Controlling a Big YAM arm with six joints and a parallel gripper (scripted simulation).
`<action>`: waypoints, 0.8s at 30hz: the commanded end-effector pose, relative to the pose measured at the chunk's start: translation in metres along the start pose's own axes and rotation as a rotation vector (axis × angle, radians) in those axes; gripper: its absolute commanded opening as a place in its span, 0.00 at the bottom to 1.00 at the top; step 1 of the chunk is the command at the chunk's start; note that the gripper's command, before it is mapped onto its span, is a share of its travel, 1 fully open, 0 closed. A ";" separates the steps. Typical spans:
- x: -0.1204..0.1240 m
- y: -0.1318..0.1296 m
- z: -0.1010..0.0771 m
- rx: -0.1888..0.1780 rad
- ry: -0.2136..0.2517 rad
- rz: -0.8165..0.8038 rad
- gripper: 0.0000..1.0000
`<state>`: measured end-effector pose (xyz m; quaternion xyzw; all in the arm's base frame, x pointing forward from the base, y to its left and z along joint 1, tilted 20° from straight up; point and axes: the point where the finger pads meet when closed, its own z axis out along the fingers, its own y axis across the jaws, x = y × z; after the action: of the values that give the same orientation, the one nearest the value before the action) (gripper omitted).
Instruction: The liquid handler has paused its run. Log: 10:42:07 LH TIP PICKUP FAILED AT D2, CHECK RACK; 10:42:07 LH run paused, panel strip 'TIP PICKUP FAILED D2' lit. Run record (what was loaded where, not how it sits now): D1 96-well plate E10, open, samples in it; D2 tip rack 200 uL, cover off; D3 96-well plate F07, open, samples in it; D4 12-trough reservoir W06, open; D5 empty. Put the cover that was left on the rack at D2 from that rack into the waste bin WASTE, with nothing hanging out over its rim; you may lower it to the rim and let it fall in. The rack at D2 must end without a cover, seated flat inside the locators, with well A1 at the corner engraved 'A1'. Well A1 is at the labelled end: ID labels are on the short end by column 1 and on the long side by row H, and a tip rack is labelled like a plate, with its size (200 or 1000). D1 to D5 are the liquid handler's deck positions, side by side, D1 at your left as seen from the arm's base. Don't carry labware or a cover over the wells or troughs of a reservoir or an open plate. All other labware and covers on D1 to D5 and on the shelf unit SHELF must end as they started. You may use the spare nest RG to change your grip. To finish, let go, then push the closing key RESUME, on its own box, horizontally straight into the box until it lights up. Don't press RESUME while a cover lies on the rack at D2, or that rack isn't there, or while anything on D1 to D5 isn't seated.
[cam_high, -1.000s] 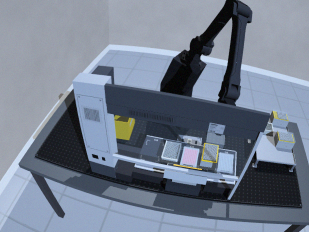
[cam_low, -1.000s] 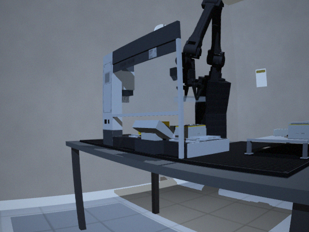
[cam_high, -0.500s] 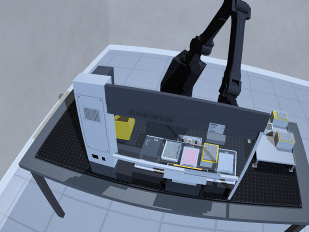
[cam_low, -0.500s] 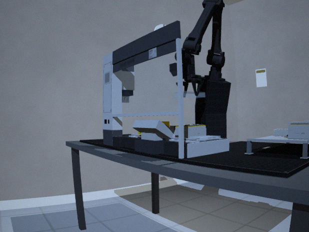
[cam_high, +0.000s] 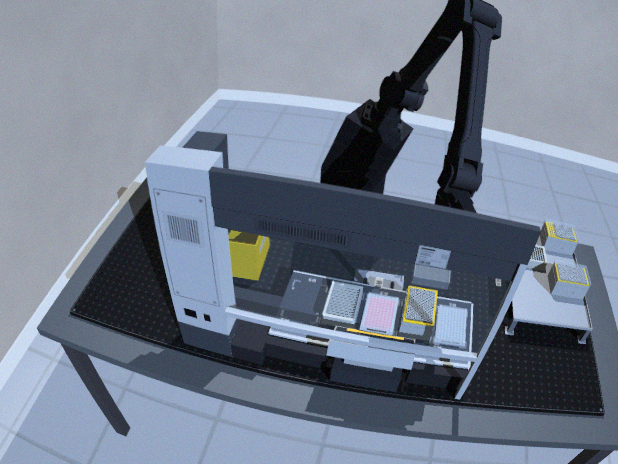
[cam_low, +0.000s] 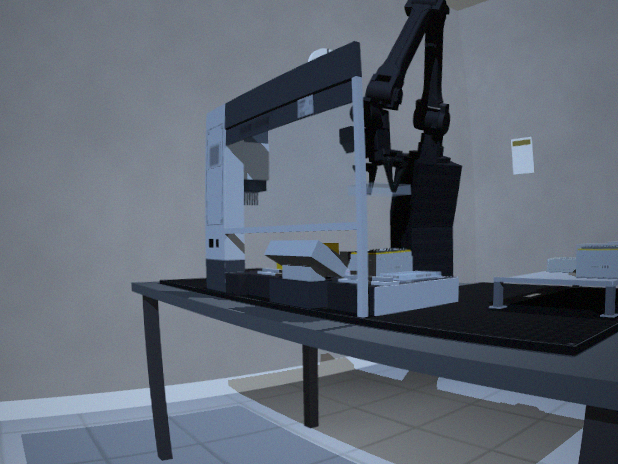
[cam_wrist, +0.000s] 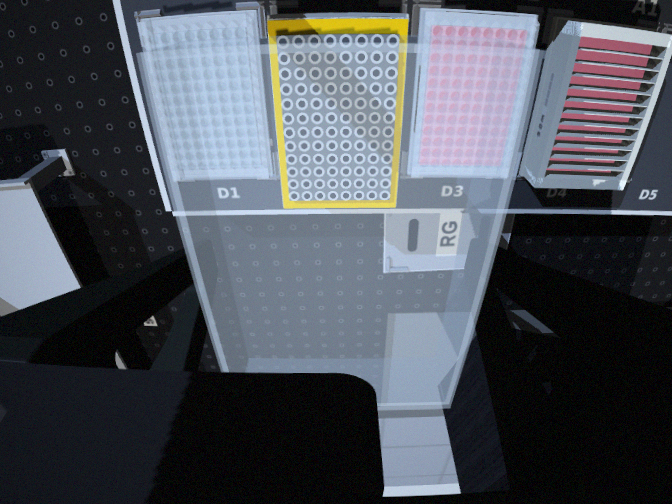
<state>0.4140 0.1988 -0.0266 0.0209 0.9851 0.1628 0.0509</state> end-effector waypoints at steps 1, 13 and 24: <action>0.006 0.010 -0.008 -0.013 -0.029 -0.014 0.00; 0.056 0.007 -0.006 -0.012 -0.027 -0.013 0.00; 0.107 0.005 -0.005 -0.013 -0.025 -0.012 0.00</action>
<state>0.3060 0.2021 -0.0374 0.0076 0.9858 0.1606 0.0489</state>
